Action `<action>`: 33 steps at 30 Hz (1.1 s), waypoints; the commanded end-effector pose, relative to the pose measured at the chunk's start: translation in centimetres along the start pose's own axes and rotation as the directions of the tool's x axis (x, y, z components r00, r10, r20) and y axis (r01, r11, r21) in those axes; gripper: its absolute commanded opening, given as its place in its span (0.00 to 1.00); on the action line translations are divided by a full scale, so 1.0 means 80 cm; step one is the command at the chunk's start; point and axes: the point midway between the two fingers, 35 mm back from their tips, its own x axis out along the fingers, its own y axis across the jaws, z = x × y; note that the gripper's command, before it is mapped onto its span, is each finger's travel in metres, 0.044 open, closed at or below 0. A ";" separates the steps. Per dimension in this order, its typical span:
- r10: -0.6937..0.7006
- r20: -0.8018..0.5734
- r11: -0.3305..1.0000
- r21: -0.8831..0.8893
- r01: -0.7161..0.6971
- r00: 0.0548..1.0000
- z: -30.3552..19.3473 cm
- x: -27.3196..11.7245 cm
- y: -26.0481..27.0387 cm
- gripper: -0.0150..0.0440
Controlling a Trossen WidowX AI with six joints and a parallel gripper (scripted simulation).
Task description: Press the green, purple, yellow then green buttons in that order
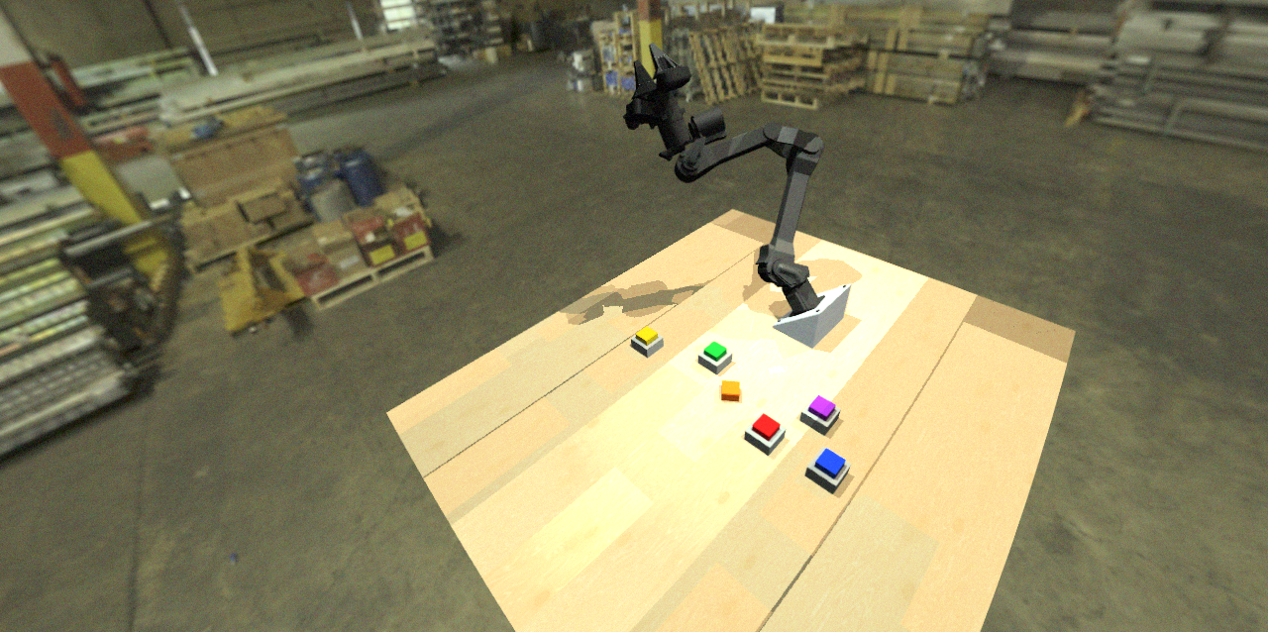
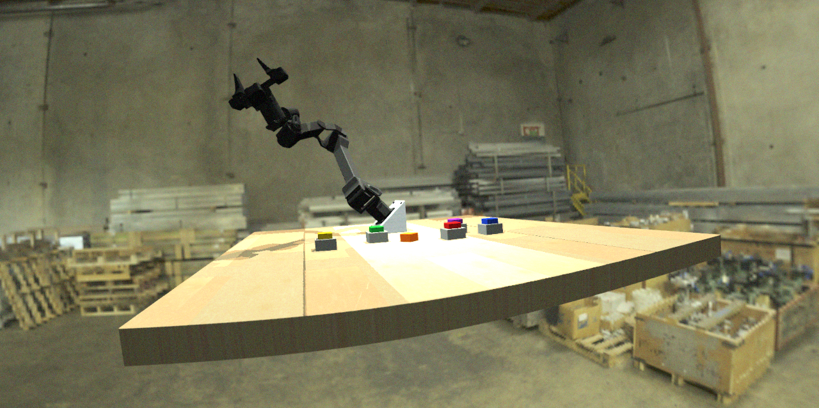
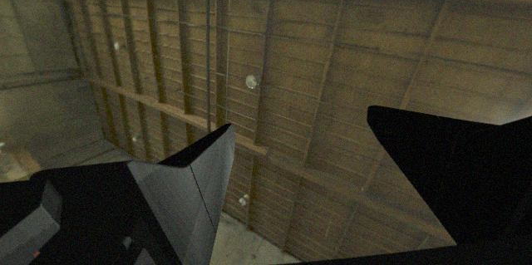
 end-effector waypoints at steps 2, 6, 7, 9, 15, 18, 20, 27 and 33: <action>0.018 0.032 0.998 0.065 -0.020 0.999 0.015 -0.002 0.003 0.93; 0.101 0.225 0.917 0.357 -0.178 0.969 0.089 -0.012 0.018 0.93; 0.117 0.276 0.880 0.417 -0.229 0.954 0.108 -0.016 0.020 0.93; 0.142 0.377 0.787 0.517 -0.336 0.915 0.145 -0.027 0.023 0.93; 0.161 0.660 0.410 0.632 -0.658 0.734 0.249 -0.076 0.011 0.93; 0.141 0.779 0.197 0.583 -0.788 0.611 0.294 -0.110 -0.005 0.93; 0.121 0.840 0.069 0.524 -0.849 0.529 0.318 -0.132 -0.017 0.93; 0.027 0.975 -0.306 0.217 -0.927 0.219 0.379 -0.217 -0.069 0.93; -0.065 0.995 -0.540 -0.100 -0.836 -0.077 0.402 -0.299 -0.122 0.93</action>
